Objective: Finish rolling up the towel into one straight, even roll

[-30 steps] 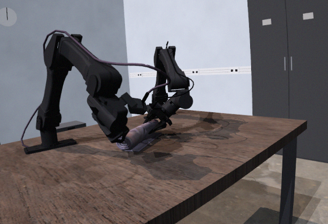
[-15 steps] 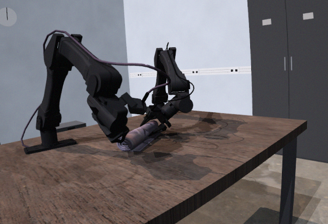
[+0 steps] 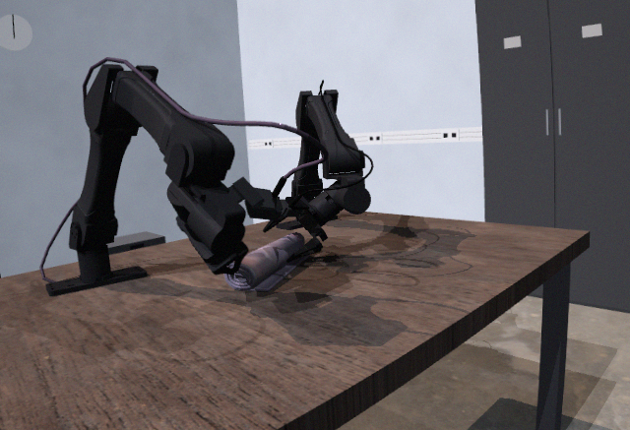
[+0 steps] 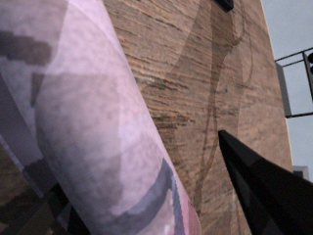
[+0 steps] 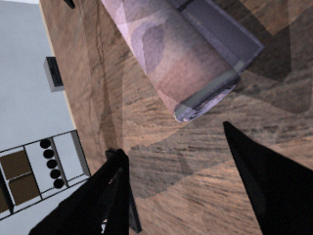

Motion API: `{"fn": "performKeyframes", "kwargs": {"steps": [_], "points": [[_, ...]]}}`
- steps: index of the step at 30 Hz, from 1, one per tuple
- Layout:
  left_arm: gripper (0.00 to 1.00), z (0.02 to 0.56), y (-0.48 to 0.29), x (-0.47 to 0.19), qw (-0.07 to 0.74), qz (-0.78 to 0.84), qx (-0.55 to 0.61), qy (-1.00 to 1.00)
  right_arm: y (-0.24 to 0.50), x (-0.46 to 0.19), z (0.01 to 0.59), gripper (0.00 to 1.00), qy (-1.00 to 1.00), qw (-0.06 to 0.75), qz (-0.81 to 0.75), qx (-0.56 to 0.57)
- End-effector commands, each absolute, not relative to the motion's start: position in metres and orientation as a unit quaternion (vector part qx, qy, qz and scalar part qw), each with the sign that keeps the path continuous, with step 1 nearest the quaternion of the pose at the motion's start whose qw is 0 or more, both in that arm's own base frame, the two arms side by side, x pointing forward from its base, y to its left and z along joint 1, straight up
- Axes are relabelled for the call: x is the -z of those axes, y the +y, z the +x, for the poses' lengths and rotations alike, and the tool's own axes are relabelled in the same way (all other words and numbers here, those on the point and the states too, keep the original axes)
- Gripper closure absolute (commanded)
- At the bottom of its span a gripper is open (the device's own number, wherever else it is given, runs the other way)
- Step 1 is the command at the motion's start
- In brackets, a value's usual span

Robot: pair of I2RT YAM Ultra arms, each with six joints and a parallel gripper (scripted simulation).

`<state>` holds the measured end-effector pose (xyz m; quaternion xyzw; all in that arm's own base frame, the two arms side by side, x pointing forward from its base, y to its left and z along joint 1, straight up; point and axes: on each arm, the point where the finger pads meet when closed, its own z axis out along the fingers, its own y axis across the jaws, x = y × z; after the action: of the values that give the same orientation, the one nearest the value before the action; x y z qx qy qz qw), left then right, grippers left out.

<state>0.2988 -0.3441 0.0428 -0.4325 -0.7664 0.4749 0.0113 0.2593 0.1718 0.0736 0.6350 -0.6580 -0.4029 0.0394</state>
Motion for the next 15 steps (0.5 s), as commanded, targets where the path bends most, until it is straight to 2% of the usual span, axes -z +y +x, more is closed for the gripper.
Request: {"fn": "performKeyframes", "kwargs": {"steps": [1,15], "points": [[0.15,0.313,-0.336,-0.058,-0.010,-0.442,-0.467,-0.766,0.174,-0.086,0.269,0.15,-0.609,0.102,0.646,0.449],[0.15,0.337,-0.294,-0.091,-0.010,-0.442,-0.467,-0.766,0.174,-0.086,0.269,0.15,-0.609,0.102,0.646,0.449]]}}
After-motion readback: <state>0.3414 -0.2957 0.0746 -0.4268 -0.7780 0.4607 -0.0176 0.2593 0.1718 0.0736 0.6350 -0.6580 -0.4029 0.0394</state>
